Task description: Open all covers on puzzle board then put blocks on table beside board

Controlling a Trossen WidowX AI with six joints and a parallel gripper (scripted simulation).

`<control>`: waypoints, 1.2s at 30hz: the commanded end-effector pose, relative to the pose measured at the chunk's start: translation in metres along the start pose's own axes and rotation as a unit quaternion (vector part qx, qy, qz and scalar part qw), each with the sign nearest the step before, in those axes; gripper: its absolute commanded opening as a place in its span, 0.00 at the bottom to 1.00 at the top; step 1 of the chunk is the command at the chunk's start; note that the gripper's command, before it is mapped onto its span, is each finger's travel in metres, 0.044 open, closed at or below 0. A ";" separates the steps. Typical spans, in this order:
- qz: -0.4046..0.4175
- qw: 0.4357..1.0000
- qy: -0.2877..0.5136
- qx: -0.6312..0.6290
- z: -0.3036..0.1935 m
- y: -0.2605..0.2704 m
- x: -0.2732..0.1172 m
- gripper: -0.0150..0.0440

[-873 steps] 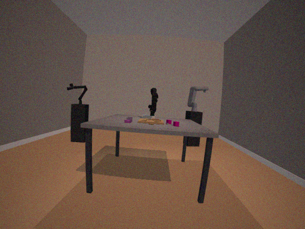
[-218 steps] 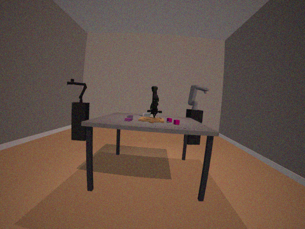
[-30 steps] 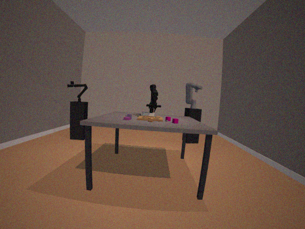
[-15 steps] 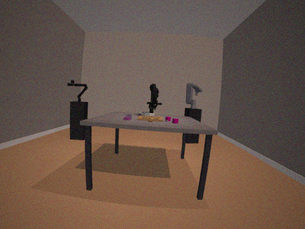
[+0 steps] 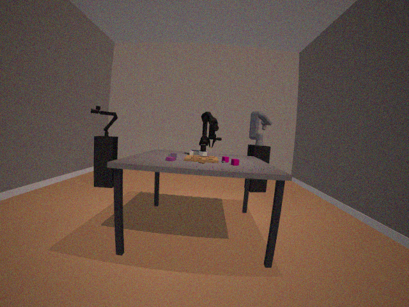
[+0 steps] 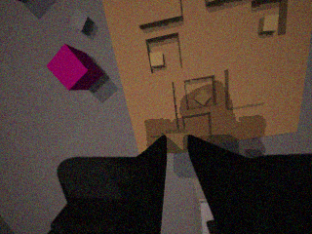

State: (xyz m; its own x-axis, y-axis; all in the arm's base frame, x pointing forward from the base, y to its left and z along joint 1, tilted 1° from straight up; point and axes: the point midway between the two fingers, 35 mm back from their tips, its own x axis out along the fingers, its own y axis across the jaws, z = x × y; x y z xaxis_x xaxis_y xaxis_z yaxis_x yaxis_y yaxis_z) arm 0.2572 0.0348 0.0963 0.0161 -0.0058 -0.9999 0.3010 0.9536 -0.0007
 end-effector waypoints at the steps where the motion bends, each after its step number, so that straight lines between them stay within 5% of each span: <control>1: 0.002 1.000 0.001 0.002 0.003 0.011 -0.001 0.39; 36: 0.008 1.000 0.002 0.002 0.001 0.142 0.002 0.39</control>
State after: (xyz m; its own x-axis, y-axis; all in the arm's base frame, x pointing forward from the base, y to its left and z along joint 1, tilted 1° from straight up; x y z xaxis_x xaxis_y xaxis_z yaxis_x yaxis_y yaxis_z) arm 0.2996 0.1601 0.0955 0.0209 0.0066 -0.9998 0.3008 0.9536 0.0126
